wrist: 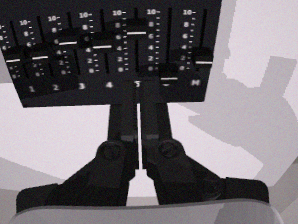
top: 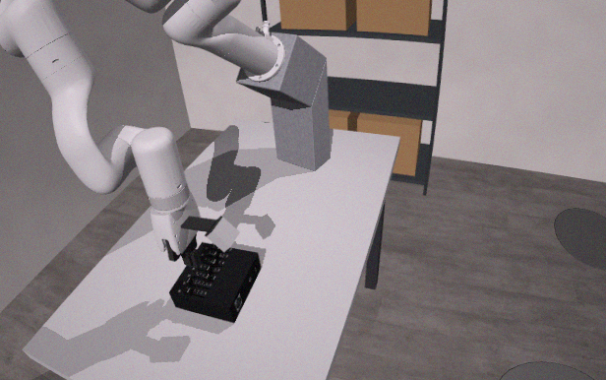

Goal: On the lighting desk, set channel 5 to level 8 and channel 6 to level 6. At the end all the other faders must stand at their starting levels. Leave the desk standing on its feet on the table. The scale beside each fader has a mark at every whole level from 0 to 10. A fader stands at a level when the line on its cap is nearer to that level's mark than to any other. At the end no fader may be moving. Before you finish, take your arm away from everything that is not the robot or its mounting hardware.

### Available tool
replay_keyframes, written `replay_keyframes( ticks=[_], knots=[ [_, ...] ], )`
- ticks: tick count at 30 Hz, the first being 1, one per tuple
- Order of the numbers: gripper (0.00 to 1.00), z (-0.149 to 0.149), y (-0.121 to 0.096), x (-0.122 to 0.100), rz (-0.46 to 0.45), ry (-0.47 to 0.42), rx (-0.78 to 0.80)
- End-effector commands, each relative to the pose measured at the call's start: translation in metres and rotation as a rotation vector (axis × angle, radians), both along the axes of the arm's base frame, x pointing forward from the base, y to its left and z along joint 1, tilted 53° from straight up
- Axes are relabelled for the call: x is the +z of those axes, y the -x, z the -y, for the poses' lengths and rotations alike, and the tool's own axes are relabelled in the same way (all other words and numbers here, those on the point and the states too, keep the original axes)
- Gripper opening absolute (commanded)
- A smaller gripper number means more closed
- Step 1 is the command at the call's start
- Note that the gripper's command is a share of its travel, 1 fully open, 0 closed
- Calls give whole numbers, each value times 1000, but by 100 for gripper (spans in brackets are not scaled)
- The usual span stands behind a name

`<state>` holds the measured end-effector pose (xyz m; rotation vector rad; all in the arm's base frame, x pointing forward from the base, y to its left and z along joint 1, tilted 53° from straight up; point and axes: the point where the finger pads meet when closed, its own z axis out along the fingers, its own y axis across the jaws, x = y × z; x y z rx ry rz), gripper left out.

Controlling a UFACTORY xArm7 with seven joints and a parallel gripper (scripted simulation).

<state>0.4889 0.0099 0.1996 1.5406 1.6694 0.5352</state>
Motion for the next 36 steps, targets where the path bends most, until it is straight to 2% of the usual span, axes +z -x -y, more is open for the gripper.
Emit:
replay_keyframes(
  ticks=[1,10,17,36],
  knots=[
    [0,-1,0,1,0,0,1],
    [0,0,0,1,1,0,1],
    [0,32,-13,23,6,2,2],
    [0,33,-13,23,6,2,2]
  ],
)
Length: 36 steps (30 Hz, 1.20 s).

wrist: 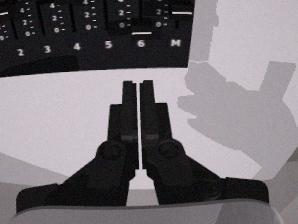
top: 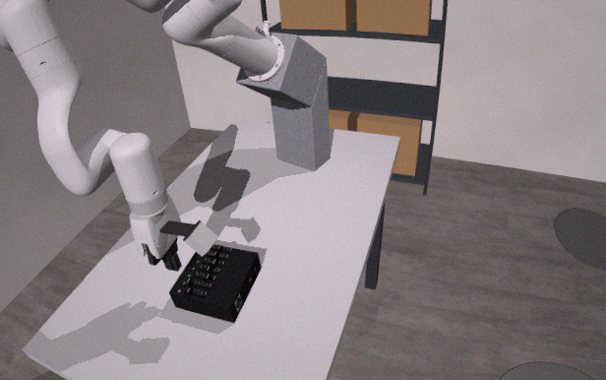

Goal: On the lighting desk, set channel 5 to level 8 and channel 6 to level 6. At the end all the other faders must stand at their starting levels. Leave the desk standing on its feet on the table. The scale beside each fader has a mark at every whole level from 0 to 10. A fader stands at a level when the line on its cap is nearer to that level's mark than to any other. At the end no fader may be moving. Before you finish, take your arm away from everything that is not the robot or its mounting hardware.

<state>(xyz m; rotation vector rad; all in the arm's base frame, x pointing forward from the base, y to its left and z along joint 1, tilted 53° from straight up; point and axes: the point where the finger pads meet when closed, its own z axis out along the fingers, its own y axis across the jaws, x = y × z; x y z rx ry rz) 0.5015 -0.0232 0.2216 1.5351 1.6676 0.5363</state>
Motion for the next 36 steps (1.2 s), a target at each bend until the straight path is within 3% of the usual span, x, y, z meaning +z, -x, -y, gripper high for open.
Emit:
replay_keyframes(
  ticks=[1,36],
  knots=[
    [0,0,0,1,2,-1,1],
    [0,0,-5,-2,-4,-3,-1]
  ],
)
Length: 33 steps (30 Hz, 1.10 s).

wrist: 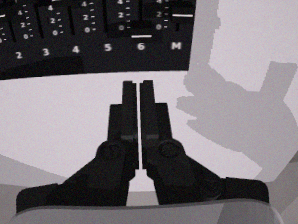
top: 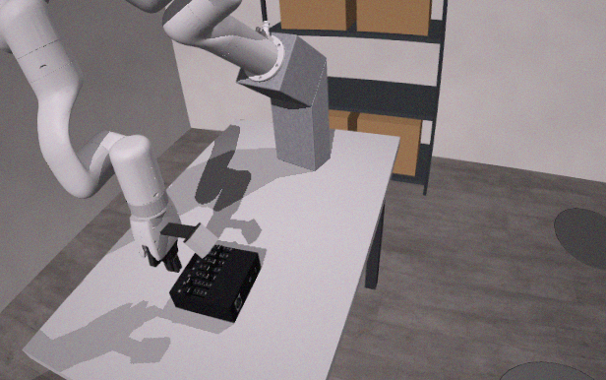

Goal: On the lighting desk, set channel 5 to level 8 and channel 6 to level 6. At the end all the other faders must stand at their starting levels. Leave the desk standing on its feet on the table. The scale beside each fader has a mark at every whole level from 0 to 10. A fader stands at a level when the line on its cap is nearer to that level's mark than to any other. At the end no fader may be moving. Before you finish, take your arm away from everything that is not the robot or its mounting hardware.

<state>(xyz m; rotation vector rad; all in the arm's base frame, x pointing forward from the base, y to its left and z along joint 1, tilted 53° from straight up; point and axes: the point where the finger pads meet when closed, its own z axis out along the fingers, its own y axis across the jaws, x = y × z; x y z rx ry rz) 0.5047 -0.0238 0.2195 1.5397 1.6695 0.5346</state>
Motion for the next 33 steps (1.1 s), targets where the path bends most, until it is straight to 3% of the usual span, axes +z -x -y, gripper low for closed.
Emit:
replay_keyframes(
  ticks=[1,33],
  knots=[
    [0,0,-1,0,0,-1,1],
    [0,2,-16,-10,0,-1,1]
  ],
)
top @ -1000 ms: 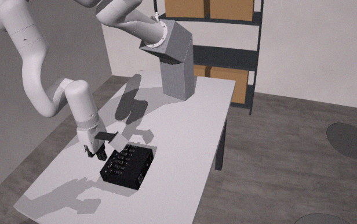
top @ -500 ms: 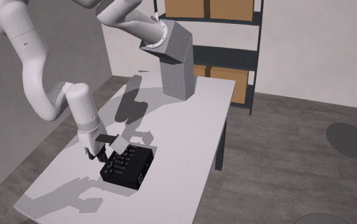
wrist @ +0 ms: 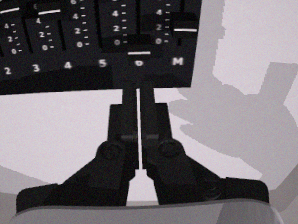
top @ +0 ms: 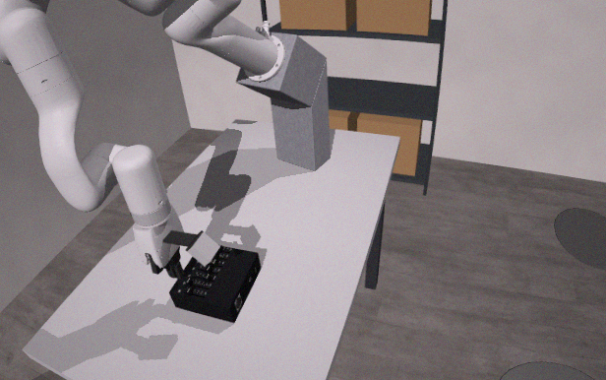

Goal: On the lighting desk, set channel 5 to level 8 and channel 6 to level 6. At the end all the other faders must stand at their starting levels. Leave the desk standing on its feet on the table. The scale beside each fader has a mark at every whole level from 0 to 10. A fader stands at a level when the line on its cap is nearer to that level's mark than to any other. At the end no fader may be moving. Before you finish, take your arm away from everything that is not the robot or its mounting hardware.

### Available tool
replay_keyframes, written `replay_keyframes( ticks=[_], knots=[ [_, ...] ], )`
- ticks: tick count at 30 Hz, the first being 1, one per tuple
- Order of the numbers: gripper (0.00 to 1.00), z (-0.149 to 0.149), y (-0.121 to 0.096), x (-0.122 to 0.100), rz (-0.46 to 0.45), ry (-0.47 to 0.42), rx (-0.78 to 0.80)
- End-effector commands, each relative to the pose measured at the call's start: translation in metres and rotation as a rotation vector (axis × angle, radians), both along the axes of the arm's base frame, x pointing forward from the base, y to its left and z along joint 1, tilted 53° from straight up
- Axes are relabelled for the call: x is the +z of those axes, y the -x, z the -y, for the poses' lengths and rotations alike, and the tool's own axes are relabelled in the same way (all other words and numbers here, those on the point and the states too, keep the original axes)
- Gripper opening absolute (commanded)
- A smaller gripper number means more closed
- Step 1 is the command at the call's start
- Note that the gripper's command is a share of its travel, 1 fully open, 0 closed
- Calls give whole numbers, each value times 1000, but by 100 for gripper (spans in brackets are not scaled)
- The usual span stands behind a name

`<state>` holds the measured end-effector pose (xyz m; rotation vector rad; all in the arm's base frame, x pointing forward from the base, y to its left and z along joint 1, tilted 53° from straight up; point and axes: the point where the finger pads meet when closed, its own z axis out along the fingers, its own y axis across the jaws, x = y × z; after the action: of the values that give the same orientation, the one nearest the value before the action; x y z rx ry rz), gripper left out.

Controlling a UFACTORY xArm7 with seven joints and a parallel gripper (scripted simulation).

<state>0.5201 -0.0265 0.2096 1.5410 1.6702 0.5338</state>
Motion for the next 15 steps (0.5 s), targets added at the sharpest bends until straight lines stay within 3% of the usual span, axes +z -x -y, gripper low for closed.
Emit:
replay_keyframes(
  ticks=[1,15],
  knots=[
    [0,0,-1,0,2,-1,1],
    [0,0,-2,-1,2,-1,1]
  ],
)
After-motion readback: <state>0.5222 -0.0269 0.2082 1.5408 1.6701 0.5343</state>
